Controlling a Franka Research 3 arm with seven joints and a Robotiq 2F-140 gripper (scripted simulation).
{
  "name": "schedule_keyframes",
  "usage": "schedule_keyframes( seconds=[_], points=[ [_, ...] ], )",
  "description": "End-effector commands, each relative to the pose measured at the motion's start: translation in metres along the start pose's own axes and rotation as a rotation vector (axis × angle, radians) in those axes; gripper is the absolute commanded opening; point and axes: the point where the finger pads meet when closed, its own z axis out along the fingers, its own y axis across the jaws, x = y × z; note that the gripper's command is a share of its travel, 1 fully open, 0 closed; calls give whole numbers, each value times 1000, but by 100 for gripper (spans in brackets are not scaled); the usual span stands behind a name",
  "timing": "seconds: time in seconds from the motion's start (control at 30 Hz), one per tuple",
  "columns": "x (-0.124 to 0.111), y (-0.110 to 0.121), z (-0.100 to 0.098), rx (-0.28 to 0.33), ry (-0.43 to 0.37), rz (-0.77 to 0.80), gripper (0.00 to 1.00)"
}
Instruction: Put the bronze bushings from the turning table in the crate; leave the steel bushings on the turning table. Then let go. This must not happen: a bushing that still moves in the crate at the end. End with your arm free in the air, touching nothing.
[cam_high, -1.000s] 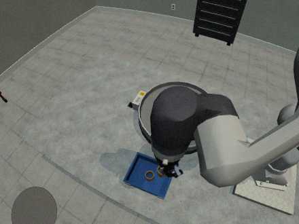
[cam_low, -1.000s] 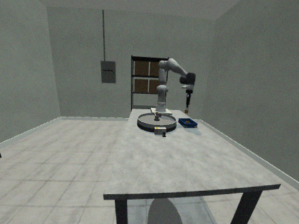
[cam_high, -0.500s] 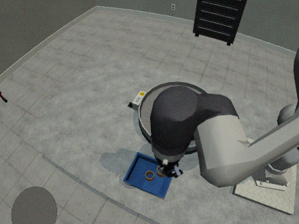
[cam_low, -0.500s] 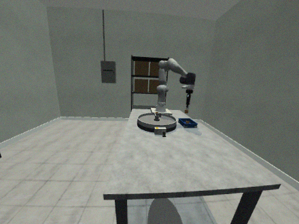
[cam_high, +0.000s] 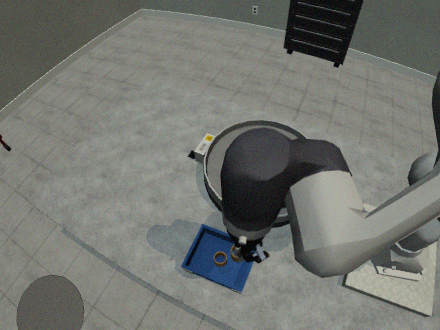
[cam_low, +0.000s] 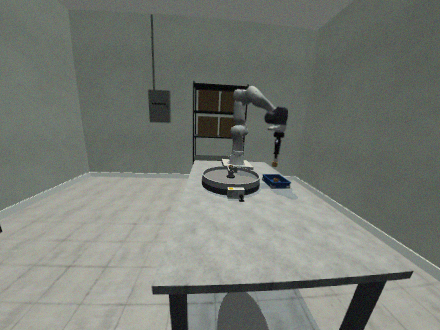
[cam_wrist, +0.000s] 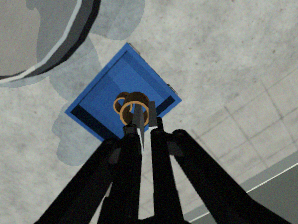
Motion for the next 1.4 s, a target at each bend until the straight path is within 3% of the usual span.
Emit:
schedule_keyframes(
  seconds=[0.0,0.97,1.2,1.37],
  points=[
    [-2,2,0,-1,-3,4,0],
    [-2,2,0,-1,-3,4,0],
    [-2,2,14,-1,-3,4,0],
    [-2,2,42,-1,-3,4,0]
  ],
)
